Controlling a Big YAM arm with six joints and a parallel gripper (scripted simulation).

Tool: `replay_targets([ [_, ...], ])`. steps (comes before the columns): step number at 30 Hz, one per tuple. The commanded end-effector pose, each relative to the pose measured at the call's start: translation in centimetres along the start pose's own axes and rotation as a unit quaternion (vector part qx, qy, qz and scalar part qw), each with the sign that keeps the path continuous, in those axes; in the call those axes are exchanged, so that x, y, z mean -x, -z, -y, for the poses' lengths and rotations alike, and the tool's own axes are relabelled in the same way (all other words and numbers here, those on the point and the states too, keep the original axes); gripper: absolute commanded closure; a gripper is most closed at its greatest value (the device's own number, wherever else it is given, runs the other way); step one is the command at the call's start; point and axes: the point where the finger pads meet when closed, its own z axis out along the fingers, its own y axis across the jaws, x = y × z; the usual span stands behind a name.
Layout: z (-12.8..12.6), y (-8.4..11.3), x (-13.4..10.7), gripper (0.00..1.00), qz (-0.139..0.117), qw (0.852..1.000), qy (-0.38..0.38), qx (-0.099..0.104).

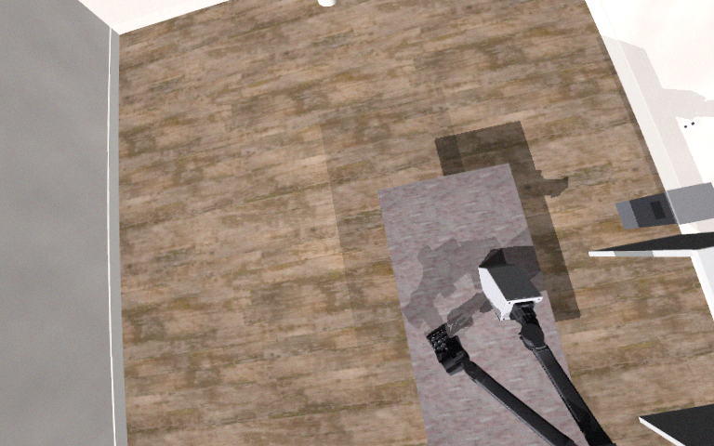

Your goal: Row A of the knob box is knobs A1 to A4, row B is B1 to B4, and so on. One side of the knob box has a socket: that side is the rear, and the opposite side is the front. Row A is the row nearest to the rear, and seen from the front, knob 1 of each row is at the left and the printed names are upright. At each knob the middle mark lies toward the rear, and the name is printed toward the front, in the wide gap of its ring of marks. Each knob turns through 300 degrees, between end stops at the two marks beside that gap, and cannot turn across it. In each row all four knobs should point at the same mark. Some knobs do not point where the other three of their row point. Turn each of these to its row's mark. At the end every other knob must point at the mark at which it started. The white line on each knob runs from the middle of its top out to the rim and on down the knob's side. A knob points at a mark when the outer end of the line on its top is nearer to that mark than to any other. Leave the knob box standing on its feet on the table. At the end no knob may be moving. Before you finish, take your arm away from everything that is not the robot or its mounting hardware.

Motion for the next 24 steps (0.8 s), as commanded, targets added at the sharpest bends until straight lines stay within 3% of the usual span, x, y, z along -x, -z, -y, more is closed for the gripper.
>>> replay_targets([
  [1, -1.16, 0.06, 1.53, 0.92, 0.011, 0.998, 0.066, 0.011],
  [24, -1.25, 0.03, 1.54, 0.92, 0.012, 0.987, 0.161, 0.011],
])
